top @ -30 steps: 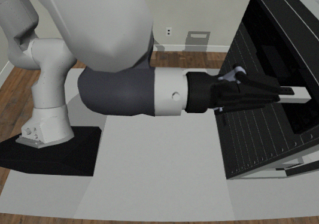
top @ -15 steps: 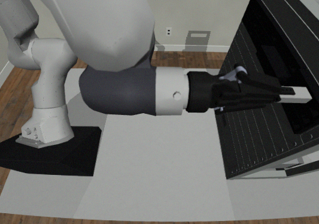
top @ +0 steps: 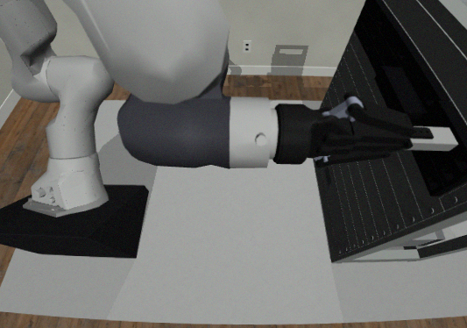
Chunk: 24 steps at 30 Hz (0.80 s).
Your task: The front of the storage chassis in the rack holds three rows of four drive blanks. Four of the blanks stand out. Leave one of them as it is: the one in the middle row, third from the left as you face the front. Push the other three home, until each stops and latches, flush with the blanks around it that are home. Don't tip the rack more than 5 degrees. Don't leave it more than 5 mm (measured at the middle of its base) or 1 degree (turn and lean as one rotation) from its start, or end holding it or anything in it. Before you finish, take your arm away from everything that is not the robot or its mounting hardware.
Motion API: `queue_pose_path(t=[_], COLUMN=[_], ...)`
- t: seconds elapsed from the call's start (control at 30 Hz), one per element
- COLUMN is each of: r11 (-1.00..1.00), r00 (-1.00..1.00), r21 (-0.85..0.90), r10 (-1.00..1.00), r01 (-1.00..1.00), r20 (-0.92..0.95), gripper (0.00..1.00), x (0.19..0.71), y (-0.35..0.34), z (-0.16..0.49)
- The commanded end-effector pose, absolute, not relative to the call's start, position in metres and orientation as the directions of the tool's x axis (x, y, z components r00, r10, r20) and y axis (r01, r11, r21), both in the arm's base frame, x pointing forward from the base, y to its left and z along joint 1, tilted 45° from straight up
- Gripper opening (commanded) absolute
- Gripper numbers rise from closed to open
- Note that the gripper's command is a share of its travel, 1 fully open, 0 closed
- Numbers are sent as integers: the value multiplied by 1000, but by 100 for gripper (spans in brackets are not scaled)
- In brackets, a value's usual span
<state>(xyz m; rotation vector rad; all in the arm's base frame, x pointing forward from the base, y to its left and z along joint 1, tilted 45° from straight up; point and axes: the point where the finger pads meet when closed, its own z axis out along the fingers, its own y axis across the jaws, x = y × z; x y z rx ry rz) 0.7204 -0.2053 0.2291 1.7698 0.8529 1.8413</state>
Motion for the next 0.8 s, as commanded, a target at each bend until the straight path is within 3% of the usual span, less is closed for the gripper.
queue_pose_path(t=[0.0, 0.77], r11=[-706, -706], r00=[-91, -91], r21=[701, 701], r10=[696, 696], r01=[99, 99], r20=[713, 713], gripper=[0, 0], x=[724, 728], y=[-199, -197], z=[234, 237])
